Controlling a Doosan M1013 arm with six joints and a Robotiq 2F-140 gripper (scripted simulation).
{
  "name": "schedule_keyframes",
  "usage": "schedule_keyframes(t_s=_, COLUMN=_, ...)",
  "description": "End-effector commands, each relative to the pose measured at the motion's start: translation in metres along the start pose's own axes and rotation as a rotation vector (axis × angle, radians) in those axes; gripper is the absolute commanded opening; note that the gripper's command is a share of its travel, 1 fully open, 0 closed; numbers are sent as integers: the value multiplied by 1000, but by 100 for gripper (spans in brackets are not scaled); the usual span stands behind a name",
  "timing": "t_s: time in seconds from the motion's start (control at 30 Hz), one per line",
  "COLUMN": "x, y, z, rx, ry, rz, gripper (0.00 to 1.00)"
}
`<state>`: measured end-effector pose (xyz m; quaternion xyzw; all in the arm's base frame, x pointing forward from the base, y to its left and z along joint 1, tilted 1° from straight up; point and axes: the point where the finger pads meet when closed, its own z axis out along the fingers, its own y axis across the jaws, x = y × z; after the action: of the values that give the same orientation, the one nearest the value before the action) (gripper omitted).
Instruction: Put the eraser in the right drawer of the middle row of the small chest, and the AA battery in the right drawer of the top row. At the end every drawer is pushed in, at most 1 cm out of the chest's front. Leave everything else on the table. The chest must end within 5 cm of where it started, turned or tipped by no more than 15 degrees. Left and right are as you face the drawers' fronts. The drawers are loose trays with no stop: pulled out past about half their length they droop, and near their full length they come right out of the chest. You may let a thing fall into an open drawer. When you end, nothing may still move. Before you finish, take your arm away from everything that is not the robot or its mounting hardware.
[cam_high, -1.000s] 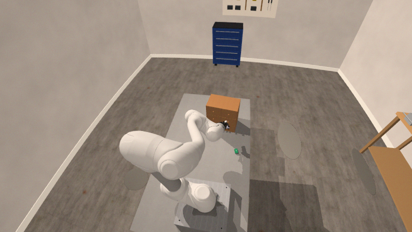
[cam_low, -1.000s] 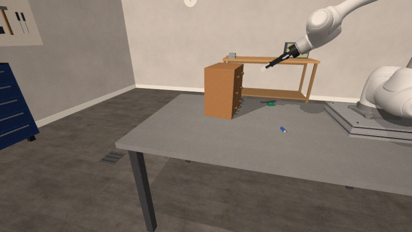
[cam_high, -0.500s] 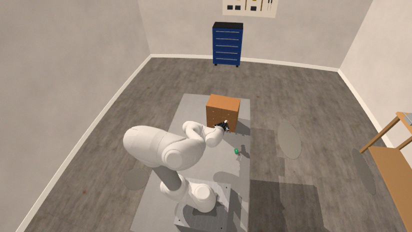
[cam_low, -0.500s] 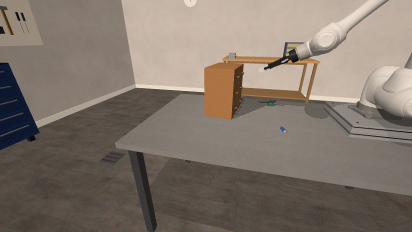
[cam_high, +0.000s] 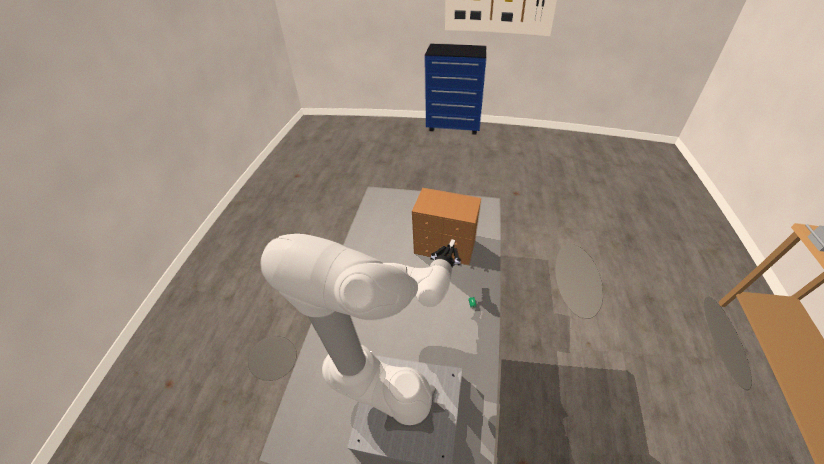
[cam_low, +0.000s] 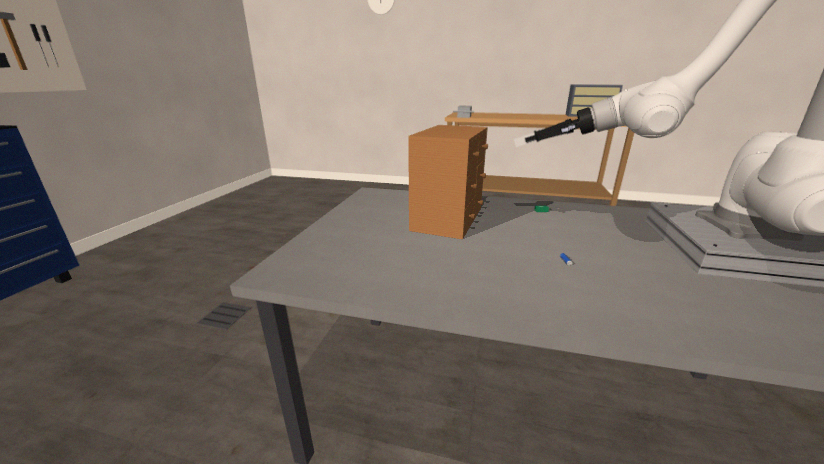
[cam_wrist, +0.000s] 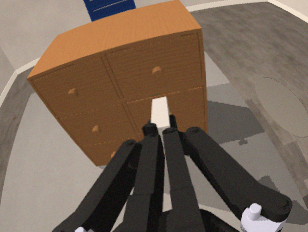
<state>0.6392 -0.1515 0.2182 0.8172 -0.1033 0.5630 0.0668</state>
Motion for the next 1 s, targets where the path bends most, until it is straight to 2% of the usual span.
schedule_keyframes(t_s=0.0, x=0, y=1, z=2, rx=5, ry=16, rz=0, gripper=0)
schedule_keyframes(t_s=0.4, x=-1, y=1, z=2, rx=4, ry=22, rz=0, gripper=0)
schedule_keyframes(t_s=0.43, x=-1, y=1, z=2, rx=4, ry=22, rz=0, gripper=20)
schedule_keyframes(t_s=0.97, x=-1, y=1, z=2, rx=4, ry=22, rz=0, gripper=20)
